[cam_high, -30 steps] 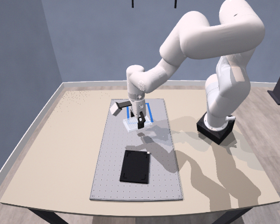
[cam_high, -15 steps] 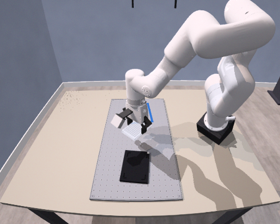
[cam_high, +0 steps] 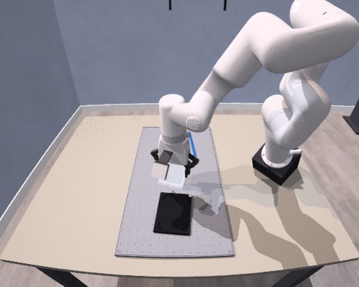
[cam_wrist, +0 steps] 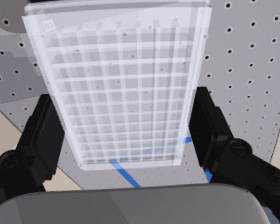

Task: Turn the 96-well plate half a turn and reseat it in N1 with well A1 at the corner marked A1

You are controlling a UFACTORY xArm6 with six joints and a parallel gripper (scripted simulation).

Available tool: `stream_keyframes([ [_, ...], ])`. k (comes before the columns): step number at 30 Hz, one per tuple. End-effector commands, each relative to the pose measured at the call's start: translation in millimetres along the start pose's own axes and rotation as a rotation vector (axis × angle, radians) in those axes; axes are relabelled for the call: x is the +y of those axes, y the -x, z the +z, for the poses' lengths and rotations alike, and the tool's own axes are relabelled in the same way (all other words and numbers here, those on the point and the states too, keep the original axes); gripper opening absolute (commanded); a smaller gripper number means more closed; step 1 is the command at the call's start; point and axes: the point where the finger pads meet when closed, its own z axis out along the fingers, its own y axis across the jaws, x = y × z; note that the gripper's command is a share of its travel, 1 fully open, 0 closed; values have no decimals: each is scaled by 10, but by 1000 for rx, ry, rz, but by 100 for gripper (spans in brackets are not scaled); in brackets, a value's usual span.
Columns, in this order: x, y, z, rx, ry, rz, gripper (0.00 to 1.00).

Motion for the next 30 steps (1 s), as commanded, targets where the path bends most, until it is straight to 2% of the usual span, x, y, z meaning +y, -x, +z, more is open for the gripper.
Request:
stream_keyframes([
  [1,-20,-145,-15,4,4,-142,0],
  [27,-209,-923,-43,5,4,-185,0],
  [30,-217,-955,-44,5,4,-185,0],
])
